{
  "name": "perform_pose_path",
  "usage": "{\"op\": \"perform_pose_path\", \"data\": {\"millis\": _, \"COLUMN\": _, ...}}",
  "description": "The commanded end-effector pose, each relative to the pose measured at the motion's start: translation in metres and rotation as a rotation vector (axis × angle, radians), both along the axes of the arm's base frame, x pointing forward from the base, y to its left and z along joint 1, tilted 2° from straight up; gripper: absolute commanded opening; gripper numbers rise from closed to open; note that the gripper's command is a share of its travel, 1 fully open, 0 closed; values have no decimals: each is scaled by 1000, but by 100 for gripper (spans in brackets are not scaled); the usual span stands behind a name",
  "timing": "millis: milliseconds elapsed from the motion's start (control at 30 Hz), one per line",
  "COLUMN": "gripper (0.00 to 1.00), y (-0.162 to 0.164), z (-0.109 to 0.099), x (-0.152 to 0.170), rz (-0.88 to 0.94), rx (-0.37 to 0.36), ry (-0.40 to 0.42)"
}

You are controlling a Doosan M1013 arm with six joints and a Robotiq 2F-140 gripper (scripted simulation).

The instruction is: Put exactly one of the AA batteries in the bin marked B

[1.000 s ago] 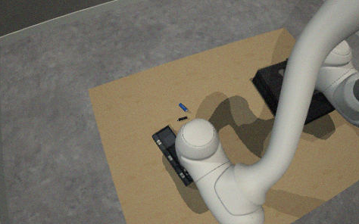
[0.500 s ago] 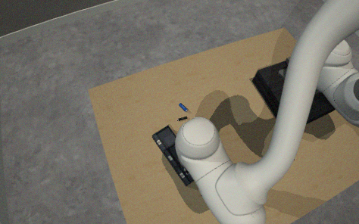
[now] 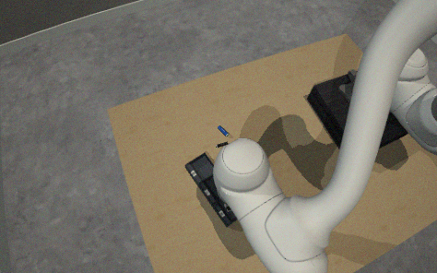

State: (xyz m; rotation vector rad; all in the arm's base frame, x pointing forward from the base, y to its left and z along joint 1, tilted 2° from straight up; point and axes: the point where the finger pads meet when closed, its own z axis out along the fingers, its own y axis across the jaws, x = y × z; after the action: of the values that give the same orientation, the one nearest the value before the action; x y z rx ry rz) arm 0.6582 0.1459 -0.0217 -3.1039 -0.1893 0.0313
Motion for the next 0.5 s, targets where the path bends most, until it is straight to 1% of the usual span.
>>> {"op": "perform_pose_path", "data": {"millis": 0, "gripper": 5, "y": 0, "z": 4, "x": 0, "rz": 0, "rx": 0, "ry": 0}}
{"op": "perform_pose_path", "data": {"millis": 167, "gripper": 5, "y": -1, "z": 24, "x": 1, "rz": 0, "rx": 0, "ry": 0}}
{"op": "perform_pose_path", "data": {"millis": 233, "gripper": 5, "y": -1, "z": 26, "x": 1, "rz": 0, "rx": 0, "ry": 0}}
{"op": "perform_pose_path", "data": {"millis": 467, "gripper": 5, "y": -3, "z": 84, "x": 2, "rz": 0, "rx": 0, "ry": 0}}
